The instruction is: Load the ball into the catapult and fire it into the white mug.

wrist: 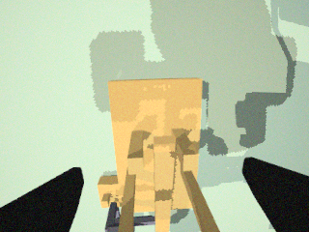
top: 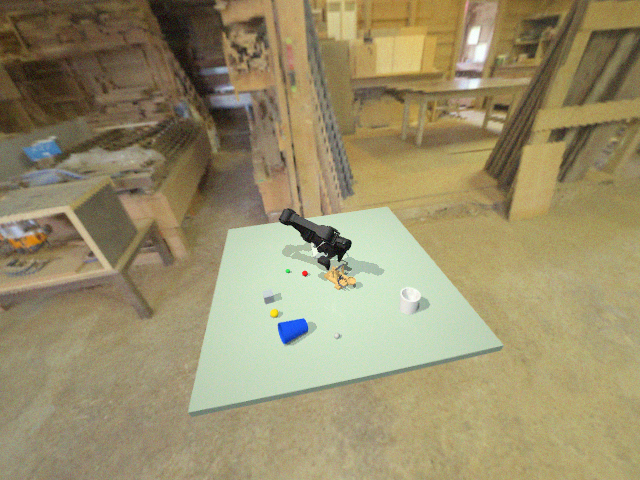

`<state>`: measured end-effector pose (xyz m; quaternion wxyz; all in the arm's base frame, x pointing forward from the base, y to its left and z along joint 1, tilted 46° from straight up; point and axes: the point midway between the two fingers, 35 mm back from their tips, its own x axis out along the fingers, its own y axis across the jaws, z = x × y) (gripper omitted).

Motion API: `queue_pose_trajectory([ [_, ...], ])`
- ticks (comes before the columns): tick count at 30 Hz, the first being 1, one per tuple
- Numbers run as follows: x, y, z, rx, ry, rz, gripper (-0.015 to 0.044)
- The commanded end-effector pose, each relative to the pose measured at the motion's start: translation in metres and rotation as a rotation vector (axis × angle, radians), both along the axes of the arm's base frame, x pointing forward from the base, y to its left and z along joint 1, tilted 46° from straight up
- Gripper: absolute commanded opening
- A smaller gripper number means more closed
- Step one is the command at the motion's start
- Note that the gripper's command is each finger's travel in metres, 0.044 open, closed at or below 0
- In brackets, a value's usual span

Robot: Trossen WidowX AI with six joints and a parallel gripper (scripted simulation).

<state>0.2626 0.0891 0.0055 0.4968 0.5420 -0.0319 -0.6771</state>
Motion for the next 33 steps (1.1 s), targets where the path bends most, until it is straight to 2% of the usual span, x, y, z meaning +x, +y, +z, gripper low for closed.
queue_pose_trajectory([
  [1, 0.0, -0.006, -0.006, -0.006, 0.003, 0.003, 0.044],
  [33, 0.003, -0.038, -0.039, -0.018, -0.001, -0.005, 0.044],
])
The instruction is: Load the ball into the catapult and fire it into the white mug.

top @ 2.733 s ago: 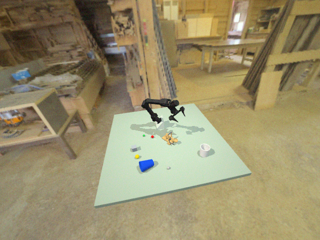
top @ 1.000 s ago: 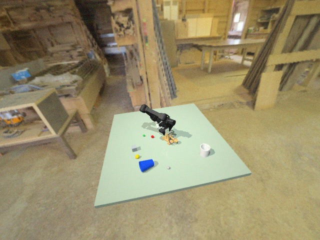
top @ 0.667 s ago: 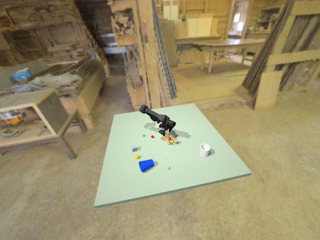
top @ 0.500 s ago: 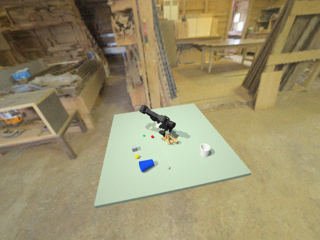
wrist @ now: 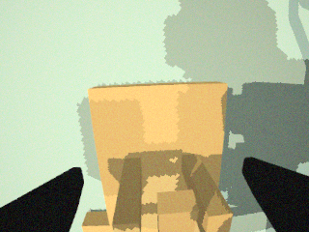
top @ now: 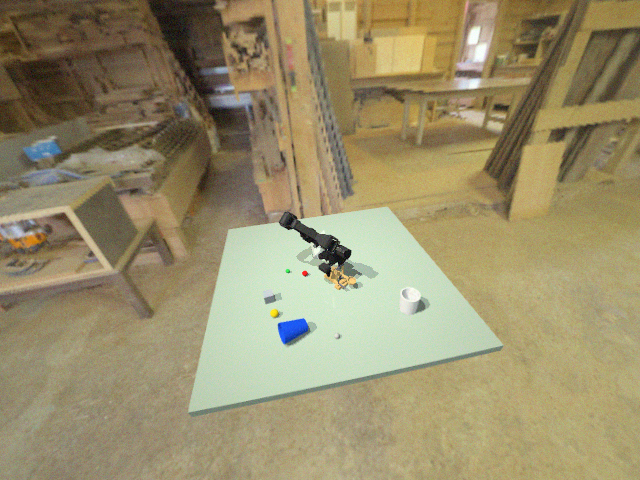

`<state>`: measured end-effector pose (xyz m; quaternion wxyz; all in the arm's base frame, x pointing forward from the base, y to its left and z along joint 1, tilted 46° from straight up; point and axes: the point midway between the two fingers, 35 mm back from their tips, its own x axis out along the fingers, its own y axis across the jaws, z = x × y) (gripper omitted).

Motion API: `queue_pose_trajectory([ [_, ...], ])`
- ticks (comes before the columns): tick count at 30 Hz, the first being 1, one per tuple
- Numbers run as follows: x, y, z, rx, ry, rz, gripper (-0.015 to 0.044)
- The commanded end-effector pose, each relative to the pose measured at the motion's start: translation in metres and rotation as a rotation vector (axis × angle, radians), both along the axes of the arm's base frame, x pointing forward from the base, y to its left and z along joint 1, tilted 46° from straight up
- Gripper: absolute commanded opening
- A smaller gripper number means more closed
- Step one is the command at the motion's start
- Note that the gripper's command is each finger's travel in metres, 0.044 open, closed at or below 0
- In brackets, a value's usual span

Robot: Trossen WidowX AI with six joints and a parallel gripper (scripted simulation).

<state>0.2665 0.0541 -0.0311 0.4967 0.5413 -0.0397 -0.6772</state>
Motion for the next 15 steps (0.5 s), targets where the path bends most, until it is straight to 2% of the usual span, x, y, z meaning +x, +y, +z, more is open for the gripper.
queue_pose_trajectory([
  [1, -0.0013, -0.0028, -0.0028, -0.007, 0.006, 0.004, 0.044],
  [3, -0.0013, -0.0028, -0.0028, -0.007, 0.006, 0.004, 0.044],
  [14, -0.0005, -0.001, -0.0013, -0.002, 0.002, 0.0, 0.0151],
  [15, -0.0005, -0.001, -0.0013, -0.002, 0.002, 0.0, 0.0145],
])
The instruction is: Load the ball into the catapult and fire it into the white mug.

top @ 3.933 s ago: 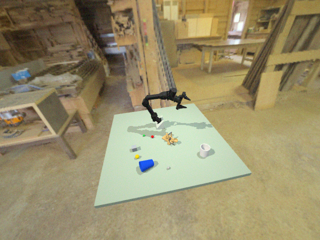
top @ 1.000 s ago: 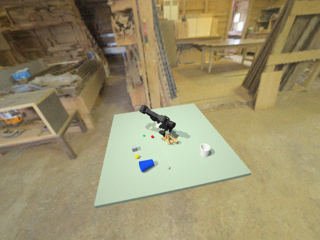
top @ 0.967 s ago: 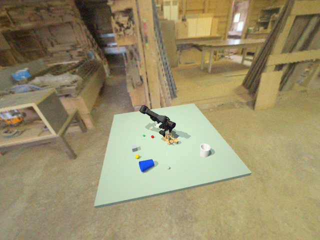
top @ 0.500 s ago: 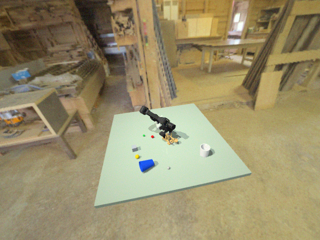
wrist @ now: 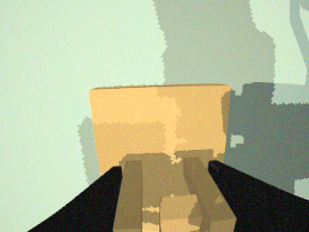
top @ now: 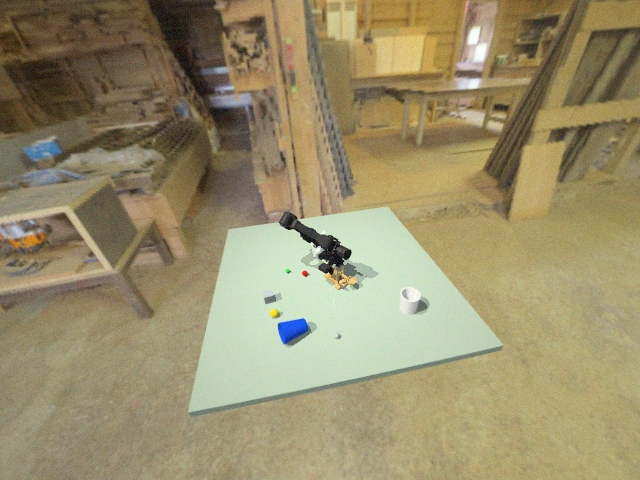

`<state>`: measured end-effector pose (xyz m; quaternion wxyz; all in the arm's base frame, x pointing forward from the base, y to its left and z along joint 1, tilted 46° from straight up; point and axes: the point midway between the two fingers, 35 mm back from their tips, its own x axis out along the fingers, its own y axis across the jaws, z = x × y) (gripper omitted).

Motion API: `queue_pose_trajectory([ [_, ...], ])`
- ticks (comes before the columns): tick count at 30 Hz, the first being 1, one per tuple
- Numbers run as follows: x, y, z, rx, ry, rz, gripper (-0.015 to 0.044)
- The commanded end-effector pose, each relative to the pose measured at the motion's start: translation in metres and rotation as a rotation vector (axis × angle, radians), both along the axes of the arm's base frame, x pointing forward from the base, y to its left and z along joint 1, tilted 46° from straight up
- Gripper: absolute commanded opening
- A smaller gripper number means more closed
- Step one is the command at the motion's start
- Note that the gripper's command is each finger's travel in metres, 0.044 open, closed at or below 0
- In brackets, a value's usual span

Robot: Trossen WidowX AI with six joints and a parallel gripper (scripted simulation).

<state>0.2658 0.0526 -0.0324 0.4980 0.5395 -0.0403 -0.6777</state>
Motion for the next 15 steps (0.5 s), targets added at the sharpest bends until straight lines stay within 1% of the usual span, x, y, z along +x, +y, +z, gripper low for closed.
queue_pose_trajectory([
  [1, 0.0, 0.001, 0.0, 0.003, -0.001, 0.0, 0.0138],
  [5, 0.0, 0.001, 0.0, 0.003, -0.001, 0.0, 0.0111],
  [7, 0.0, 0.009, 0.007, 0.003, 0.0, 0.0, 0.0059],
  [9, -0.003, 0.028, 0.027, 0.003, 0.001, 0.0, 0.0006],
  [11, -0.004, 0.036, 0.035, 0.002, 0.001, 0.0, 0.0],
  [15, -0.004, 0.036, 0.035, 0.002, -0.003, -0.004, 0.0],
])
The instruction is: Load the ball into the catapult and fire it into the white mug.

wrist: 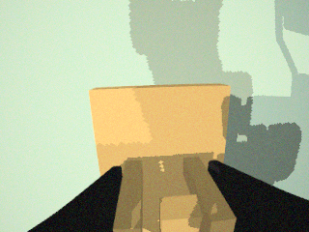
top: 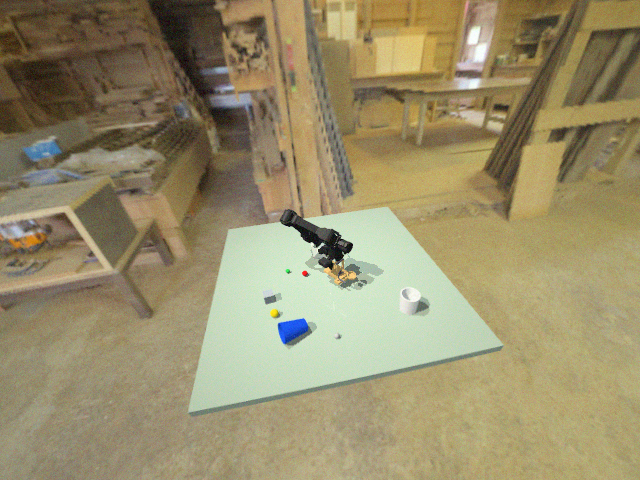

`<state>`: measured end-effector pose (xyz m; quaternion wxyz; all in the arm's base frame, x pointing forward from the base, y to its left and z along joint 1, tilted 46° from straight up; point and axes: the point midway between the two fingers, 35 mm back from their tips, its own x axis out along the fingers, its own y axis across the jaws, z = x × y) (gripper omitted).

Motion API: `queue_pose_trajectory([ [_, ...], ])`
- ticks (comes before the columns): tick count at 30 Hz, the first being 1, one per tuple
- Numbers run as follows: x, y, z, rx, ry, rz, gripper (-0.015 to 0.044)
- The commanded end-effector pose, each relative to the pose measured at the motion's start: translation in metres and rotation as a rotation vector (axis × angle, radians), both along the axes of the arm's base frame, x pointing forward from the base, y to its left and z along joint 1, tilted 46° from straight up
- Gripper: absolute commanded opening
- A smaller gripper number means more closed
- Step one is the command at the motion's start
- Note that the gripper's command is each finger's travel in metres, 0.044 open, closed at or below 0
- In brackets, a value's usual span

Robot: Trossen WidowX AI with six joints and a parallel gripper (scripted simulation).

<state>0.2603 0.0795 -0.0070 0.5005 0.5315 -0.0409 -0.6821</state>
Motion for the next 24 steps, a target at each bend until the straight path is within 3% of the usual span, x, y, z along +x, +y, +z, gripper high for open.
queue_pose_trajectory([
  [1, 0.001, 0.009, 0.009, 0.014, -0.031, -0.014, 0.0],
  [24, 0.004, 0.024, -0.003, 0.075, -0.603, -0.561, 0.0],
])
